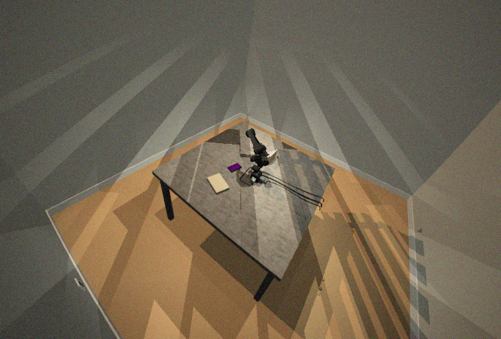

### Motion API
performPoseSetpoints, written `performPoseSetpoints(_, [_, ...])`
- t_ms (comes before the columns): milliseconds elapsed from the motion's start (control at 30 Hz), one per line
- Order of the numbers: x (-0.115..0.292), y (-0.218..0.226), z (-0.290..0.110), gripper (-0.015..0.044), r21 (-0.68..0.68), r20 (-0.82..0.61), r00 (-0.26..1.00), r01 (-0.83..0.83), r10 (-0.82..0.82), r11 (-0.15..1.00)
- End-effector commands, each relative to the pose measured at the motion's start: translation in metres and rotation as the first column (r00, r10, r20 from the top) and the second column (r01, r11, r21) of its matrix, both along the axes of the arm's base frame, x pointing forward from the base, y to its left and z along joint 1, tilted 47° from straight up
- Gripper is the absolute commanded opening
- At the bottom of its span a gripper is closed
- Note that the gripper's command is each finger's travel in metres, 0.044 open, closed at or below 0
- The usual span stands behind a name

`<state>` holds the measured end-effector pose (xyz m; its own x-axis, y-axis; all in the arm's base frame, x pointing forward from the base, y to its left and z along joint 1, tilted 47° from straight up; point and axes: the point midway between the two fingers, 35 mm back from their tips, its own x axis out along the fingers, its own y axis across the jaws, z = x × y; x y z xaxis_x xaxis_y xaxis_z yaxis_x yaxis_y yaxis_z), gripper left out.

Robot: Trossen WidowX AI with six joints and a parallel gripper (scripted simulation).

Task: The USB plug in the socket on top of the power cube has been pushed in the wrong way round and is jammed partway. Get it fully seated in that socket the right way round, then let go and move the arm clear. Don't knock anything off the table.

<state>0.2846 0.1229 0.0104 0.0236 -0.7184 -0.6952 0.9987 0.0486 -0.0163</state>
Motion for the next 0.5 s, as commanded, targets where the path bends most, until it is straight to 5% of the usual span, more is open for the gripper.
performPoseSetpoints(0, [0.0001,0.0001,0.0001,0.0309,0.000,0.001,1.000,0.000,0.000,1.000])
performPoseSetpoints(367, [0.0001,0.0001,0.0001,0.0020,0.000,0.001,1.000,0.000,0.000,1.000])
performPoseSetpoints(467, [0.0001,0.0001,0.0001,0.0000,0.000,0.001,1.000,0.000,0.000,1.000])
